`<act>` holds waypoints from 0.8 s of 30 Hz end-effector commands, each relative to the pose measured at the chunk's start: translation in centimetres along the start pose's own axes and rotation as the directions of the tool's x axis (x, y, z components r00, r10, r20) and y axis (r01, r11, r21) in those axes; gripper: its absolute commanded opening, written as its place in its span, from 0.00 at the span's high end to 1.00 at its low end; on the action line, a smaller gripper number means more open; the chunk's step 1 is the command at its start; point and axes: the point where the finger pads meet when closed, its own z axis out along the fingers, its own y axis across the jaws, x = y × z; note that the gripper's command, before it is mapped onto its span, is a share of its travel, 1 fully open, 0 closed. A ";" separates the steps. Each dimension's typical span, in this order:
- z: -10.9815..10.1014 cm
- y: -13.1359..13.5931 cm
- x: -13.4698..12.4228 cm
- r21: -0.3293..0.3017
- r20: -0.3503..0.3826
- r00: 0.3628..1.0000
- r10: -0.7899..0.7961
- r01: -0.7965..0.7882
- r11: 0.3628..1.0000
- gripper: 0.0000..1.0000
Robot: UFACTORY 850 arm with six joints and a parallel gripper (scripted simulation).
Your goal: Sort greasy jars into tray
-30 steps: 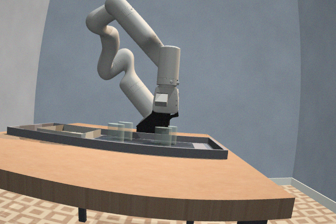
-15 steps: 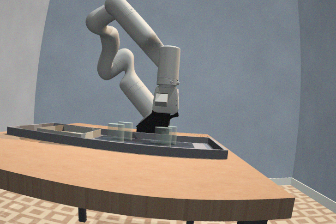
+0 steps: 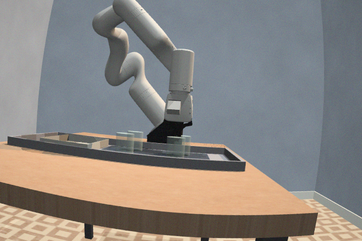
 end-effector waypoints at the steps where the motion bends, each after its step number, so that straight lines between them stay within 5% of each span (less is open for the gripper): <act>1: -0.1 0.0 0.1 0.001 -0.001 1.000 0.001 -0.001 1.000 1.00; 24: -0.2 0.0 0.4 0.001 -0.001 1.000 0.001 -0.001 1.000 1.00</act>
